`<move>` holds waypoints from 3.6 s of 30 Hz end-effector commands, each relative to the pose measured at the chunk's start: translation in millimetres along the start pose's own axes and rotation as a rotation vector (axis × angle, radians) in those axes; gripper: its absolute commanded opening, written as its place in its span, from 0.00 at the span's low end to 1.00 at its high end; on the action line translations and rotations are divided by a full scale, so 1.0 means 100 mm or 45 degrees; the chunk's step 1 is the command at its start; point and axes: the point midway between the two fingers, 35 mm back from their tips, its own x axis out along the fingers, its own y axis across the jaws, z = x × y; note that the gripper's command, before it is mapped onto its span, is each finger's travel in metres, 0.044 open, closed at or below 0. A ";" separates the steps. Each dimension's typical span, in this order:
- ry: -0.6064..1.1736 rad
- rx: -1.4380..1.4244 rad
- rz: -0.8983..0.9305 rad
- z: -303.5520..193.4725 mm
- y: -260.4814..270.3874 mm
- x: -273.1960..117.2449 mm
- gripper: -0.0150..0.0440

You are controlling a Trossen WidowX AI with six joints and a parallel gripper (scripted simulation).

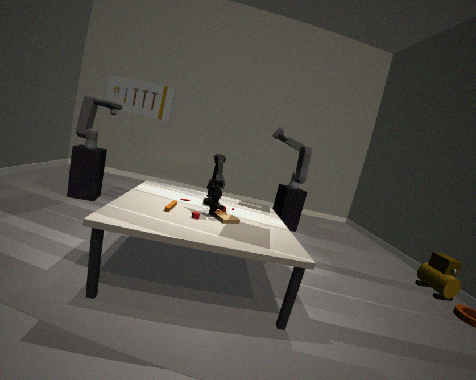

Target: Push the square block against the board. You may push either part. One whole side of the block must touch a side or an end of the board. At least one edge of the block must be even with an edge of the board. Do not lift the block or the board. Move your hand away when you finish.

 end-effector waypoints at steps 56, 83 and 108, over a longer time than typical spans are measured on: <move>0.011 -0.333 -0.009 0.15 -0.09 -0.57 0.25; 0.027 -1.532 -0.001 -0.73 -0.56 -0.58 0.25; 0.034 -1.998 0.004 -1.03 -0.82 0.02 0.25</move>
